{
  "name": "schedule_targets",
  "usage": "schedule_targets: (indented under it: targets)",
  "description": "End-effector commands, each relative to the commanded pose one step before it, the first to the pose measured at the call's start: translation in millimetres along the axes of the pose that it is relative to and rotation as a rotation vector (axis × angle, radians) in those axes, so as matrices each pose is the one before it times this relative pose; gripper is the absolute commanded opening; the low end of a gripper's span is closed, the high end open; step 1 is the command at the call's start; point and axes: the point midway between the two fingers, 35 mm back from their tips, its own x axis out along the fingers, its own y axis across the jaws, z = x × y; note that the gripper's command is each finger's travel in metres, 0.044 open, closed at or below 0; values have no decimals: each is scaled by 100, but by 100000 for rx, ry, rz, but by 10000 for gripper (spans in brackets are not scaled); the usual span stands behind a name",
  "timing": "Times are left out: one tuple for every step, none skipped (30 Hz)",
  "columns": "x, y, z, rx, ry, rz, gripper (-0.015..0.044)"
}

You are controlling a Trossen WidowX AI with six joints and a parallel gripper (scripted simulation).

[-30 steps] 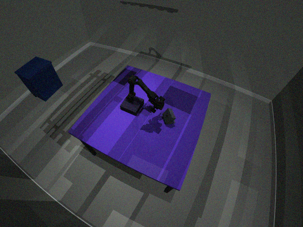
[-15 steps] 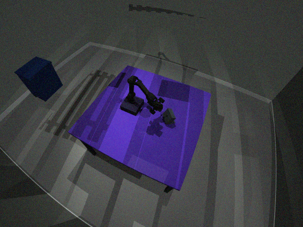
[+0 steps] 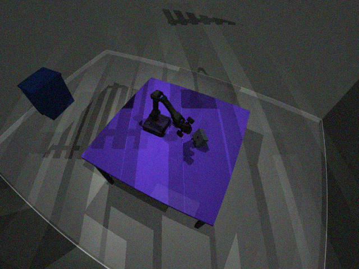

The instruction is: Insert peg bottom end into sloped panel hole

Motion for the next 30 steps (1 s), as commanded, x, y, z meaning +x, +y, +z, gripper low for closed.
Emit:
schedule_targets:
  targets:
    - [-262, -217, 344, -66, -1380, 2201, 0]
    - [-72, -70, 80, 144, -343, 396, 0]
    - [-73, -70, 80, 142, -345, 395, 0]
    - [-73, -70, 80, 140, -346, 394, 0]
    - [-74, -70, 80, 138, -348, 393, 0]
    - [-75, -70, 80, 136, -350, 391, 0]
    - [-75, -70, 80, 133, -352, 390, 0]
    - [-76, -70, 80, 131, -353, 389, 0]
    - [-76, -70, 80, 129, -355, 388, 0]
    - [-77, -69, 80, 127, -357, 387, 0]
    - [-78, -69, 80, 125, -358, 386, 0]
    - [-78, -69, 80, 123, -360, 385, 0]
    - [-79, -69, 79, 120, -362, 384, 0]
    - [-80, -69, 79, 118, -363, 383, 0]
    - [-80, -69, 79, 116, -365, 382, 0]
    - [-81, -69, 79, 114, -367, 381, 0]
    - [-81, -68, 79, 112, -368, 379, 0]
    - [-82, -68, 79, 110, -370, 378, 0]
    - [-83, -68, 79, 107, -371, 377, 0]
    - [-83, -68, 79, 105, -373, 376, 0]
    - [-84, -68, 79, 103, -374, 375, 0]
    - [-85, -68, 79, 101, -376, 374, 0]
    - [-85, -67, 79, 99, -377, 373, 0]
    - [-86, -67, 79, 96, -379, 371, 0]
    - [-86, -67, 79, 94, -380, 370, 0]
    - [-87, -67, 79, 92, -382, 369, 0]
    - [-88, -67, 78, 90, -383, 368, 0]
    - [-88, -66, 78, 87, -385, 367, 0]
    - [-89, -66, 78, 85, -386, 366, 0]
    - [-89, -66, 78, 83, -388, 364, 0]
